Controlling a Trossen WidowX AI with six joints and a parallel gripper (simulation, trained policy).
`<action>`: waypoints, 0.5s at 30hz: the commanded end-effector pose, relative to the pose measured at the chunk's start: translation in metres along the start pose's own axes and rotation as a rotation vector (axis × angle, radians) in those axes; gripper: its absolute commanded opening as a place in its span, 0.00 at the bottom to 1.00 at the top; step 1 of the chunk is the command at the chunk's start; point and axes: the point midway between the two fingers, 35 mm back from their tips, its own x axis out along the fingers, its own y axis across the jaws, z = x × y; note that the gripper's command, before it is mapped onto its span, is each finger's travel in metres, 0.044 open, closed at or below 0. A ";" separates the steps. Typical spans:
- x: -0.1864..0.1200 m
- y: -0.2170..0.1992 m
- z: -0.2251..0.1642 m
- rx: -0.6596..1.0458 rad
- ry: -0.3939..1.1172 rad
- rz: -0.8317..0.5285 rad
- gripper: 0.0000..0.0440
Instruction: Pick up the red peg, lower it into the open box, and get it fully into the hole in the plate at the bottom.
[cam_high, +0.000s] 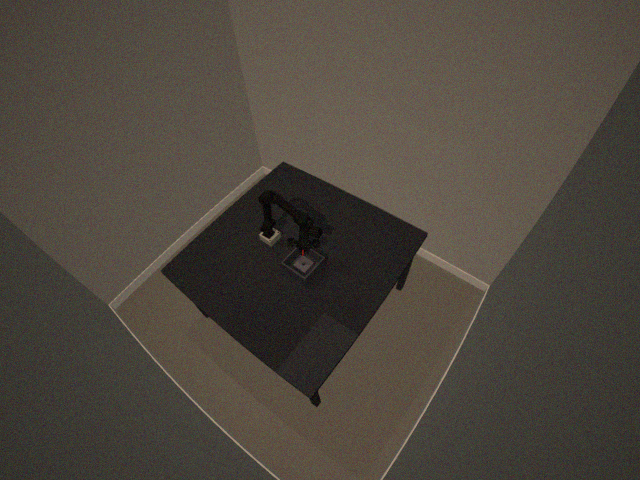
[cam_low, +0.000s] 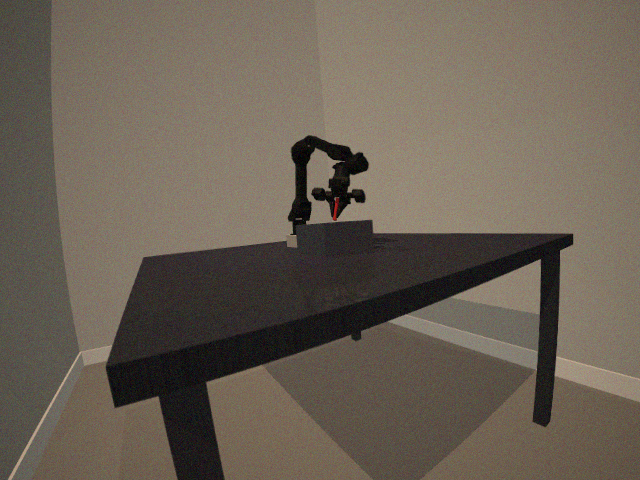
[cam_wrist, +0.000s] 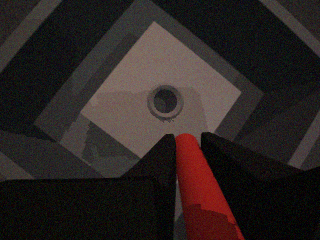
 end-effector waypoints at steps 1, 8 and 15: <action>0.010 0.002 0.008 -0.013 0.013 0.006 0.00; 0.031 0.004 0.018 -0.062 0.044 0.027 0.00; 0.052 0.004 0.014 -0.131 0.097 0.042 0.06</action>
